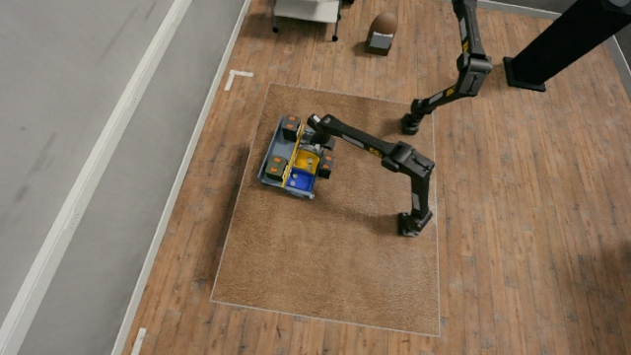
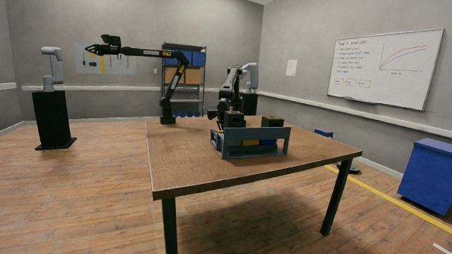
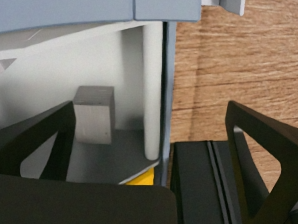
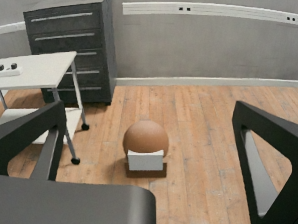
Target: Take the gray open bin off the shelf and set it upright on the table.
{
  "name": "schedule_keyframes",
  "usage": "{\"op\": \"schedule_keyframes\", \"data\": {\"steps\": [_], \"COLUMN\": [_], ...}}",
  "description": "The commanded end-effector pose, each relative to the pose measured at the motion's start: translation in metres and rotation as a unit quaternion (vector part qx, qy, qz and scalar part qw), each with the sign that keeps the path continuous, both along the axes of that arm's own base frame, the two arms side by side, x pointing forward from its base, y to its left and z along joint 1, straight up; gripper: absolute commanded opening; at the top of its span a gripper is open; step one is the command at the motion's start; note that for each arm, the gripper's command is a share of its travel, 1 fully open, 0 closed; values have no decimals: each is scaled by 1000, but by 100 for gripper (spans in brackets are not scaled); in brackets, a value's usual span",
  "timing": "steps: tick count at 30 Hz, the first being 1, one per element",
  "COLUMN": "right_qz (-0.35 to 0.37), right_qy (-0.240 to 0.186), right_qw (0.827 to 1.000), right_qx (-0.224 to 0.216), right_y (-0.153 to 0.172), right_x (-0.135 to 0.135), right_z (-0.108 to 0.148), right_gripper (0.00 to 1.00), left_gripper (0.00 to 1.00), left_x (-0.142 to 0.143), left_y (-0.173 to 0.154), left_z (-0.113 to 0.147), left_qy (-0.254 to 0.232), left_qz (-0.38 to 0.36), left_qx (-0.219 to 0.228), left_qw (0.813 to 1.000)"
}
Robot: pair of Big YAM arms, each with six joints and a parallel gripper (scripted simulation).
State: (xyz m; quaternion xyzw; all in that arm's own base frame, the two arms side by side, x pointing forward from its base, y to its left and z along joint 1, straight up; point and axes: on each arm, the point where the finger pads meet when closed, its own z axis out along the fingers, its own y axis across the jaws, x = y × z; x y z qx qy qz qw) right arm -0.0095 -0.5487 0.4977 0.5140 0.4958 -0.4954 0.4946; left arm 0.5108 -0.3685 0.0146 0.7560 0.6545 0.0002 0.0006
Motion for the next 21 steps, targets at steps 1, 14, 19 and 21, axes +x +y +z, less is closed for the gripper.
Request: {"op": "schedule_keyframes", "data": {"steps": [1,14,19,21], "right_qz": [-3,-3,-3,-3], "right_qy": [9,9,9,9], "right_qw": [1000,1000,1000,1000], "right_qx": [-10,-10,-10,-10], "right_y": [4,4,4,4], "right_x": [-4,-4,-4,-4], "right_z": [3,3,3,3], "right_gripper": [100,100,100,100], "left_gripper": [90,90,90,90], "left_x": [-6,-5,-4,-4], "left_y": [4,3,2,2], "left_z": [-18,-16,-15,-15], "left_qy": [16,15,13,13], "left_qz": [-2,-2,-2,-2], "left_qx": [13,12,11,10], "left_qw": [1000,1000,1000,1000]}}
